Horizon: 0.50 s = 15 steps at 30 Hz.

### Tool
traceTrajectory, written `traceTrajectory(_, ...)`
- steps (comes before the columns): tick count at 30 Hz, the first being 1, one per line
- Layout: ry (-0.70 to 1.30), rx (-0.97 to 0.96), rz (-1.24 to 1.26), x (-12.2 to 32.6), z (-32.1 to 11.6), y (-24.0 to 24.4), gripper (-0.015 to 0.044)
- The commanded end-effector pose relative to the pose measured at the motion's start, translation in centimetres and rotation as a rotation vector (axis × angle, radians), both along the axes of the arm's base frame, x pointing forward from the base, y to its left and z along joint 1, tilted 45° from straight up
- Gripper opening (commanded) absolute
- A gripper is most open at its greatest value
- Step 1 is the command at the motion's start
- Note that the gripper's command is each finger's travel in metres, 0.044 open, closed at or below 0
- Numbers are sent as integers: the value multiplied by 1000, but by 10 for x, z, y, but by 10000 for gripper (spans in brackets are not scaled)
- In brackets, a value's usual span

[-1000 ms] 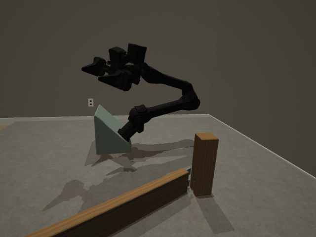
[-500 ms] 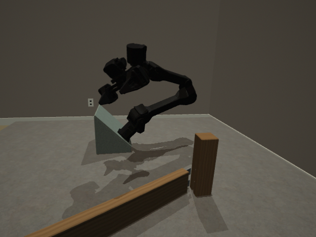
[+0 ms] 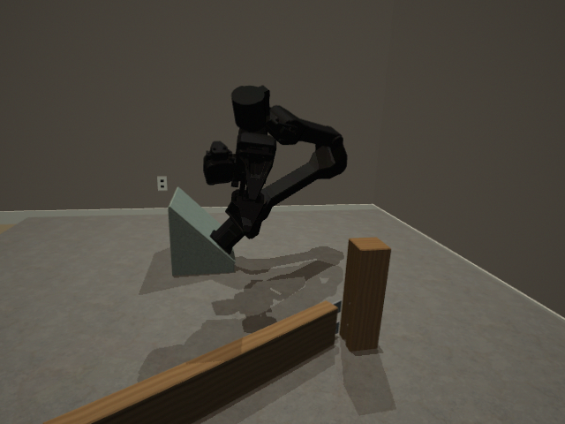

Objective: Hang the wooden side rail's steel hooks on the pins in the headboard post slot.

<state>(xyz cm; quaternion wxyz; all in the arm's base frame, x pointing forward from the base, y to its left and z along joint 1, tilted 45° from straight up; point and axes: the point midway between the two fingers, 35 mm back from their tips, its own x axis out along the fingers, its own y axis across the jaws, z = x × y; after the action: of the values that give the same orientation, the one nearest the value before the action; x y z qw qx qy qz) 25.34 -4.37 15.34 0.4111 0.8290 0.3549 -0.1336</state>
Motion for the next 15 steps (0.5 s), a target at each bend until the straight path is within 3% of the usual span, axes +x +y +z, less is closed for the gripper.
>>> traceTrajectory(1, 517, 686, -27, -5, 24, 78, 440)
traceTrajectory(9, 927, 988, -68, -15, 43, 118, 440)
traceTrajectory(15, 936, 993, -70, -15, 43, 119, 440)
